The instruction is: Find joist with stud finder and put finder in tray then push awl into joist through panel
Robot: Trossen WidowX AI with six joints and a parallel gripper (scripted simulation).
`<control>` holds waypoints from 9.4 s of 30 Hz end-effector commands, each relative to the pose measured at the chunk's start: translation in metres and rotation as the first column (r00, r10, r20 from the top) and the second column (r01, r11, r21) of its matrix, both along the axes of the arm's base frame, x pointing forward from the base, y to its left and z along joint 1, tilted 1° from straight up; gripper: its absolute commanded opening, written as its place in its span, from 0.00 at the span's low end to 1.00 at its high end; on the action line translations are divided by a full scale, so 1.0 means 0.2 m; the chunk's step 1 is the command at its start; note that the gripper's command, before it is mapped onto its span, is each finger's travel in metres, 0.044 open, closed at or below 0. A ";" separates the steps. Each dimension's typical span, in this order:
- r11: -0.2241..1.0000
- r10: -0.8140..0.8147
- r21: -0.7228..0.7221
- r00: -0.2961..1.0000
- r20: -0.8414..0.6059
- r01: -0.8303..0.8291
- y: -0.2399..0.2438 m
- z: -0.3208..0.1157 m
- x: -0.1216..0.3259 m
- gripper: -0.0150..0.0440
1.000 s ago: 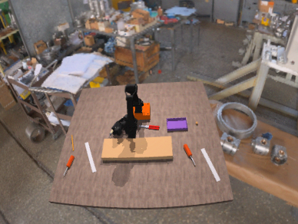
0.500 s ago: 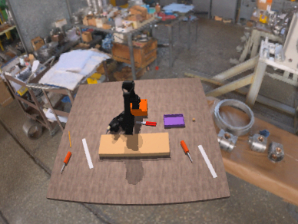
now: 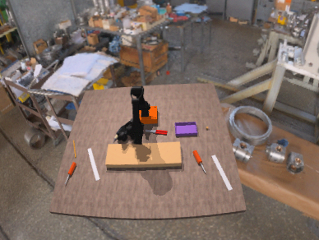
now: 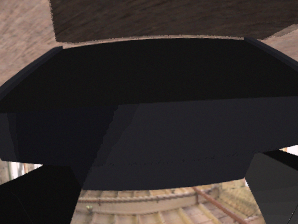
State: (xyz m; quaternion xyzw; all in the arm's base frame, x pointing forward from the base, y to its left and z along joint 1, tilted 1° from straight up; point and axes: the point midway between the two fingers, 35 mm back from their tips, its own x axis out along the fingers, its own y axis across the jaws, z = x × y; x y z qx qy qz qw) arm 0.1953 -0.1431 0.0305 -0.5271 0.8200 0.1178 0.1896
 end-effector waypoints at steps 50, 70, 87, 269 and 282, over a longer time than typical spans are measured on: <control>1.000 0.000 0.000 1.000 0.000 0.000 0.03 -0.03 0.01 0.90; 1.000 0.000 0.000 1.000 0.000 0.000 0.04 -0.04 0.02 0.90; 1.000 0.000 0.000 1.000 0.000 0.000 0.04 -0.04 0.02 0.90; 0.318 -0.865 0.901 -0.299 0.404 0.297 0.03 -0.06 0.03 1.00; 0.318 -0.865 0.901 -0.299 0.404 0.297 0.03 -0.10 0.02 0.83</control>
